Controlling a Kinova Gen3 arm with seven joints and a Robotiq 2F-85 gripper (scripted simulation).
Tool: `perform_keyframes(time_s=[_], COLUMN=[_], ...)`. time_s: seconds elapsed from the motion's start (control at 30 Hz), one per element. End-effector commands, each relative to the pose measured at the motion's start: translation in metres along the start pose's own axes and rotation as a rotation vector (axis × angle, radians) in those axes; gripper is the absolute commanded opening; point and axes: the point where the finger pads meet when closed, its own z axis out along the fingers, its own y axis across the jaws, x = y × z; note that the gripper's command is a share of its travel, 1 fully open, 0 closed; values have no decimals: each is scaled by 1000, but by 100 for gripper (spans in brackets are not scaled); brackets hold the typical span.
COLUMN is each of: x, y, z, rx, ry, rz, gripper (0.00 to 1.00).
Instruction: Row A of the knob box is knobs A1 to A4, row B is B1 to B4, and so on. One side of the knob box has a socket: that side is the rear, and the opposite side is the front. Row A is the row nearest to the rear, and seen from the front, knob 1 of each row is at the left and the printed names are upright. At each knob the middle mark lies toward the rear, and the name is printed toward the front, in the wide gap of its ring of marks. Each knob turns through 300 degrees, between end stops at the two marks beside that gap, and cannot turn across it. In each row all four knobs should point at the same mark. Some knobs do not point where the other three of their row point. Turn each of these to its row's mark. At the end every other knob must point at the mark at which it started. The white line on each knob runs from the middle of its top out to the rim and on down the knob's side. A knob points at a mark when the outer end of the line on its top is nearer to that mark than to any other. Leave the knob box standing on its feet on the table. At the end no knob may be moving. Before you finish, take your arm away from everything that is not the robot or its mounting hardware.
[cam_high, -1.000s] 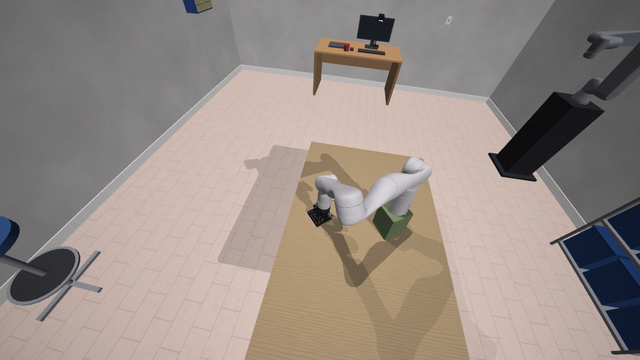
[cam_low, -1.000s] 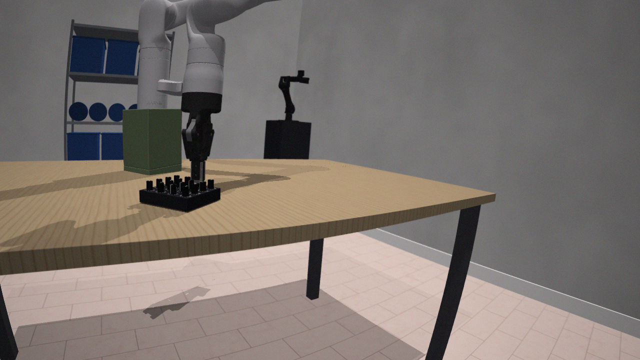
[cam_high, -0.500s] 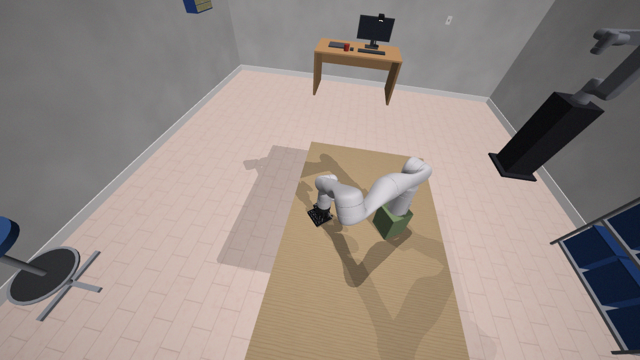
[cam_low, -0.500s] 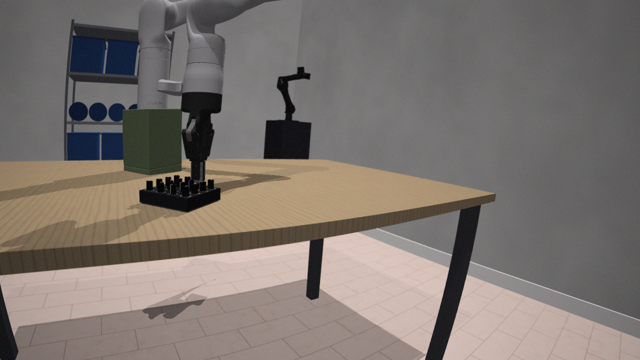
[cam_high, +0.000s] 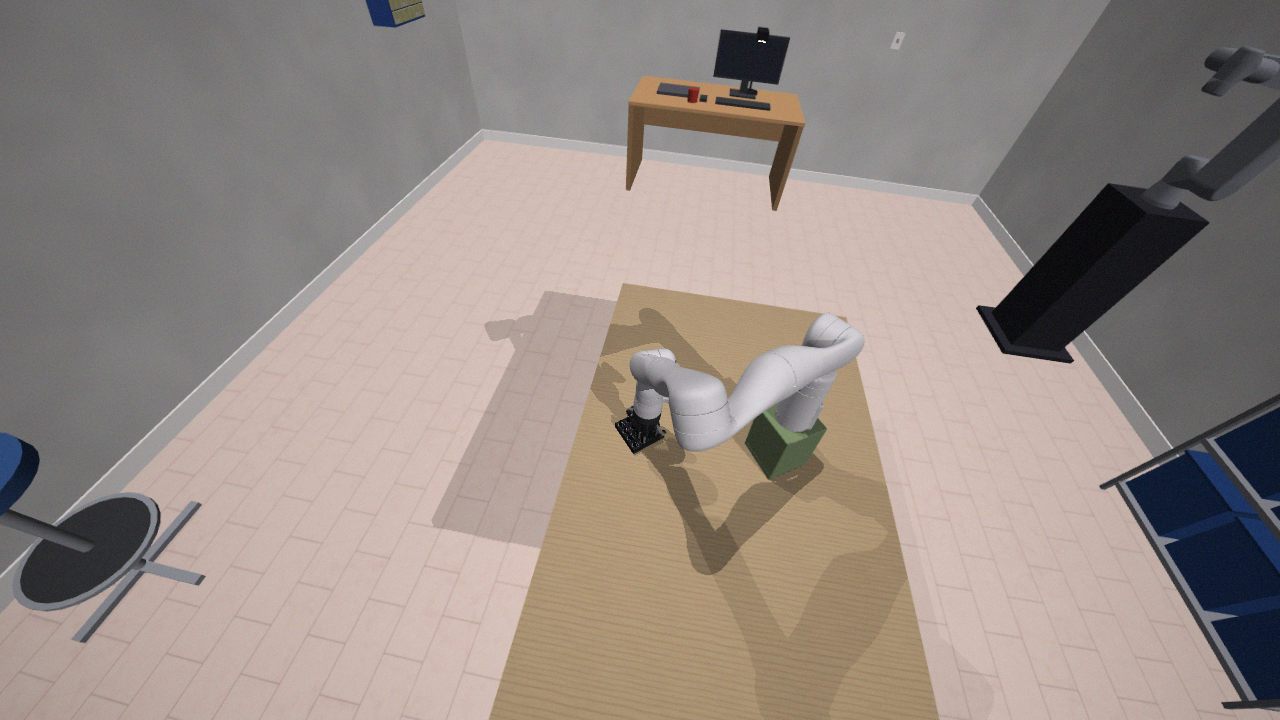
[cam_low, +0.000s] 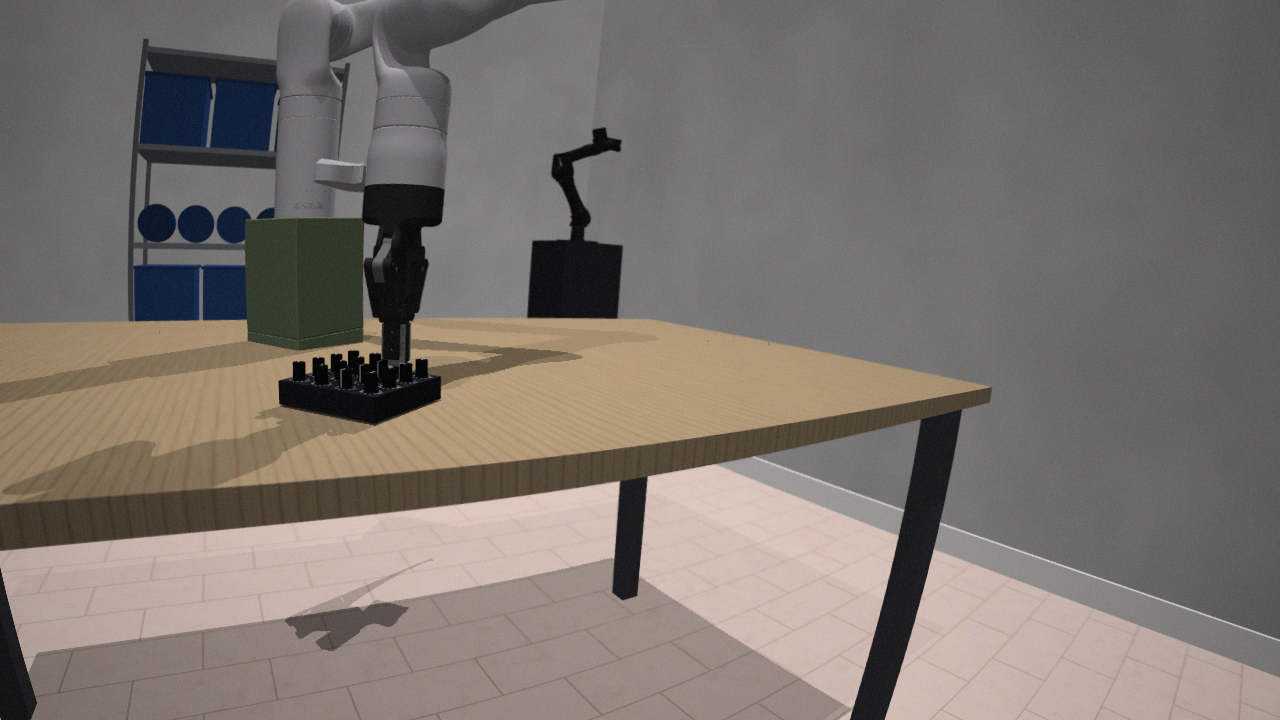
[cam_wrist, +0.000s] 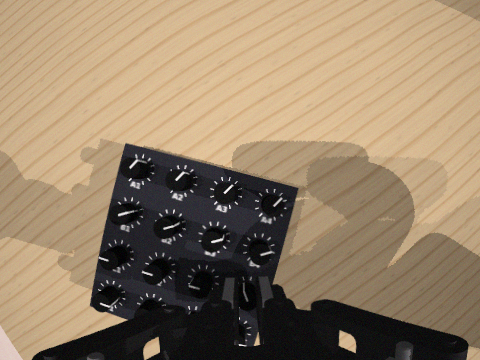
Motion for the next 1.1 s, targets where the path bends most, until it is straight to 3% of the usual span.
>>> perform_keyframes(time_s=[0.0,0.8,1.07], x=[-1,-1,-1], y=[-2,-2,-2], z=[1,1,1], rx=[3,3,3], ry=[-2,-2,-2], rz=[-16,-180,-306], gripper=[8,8,8])
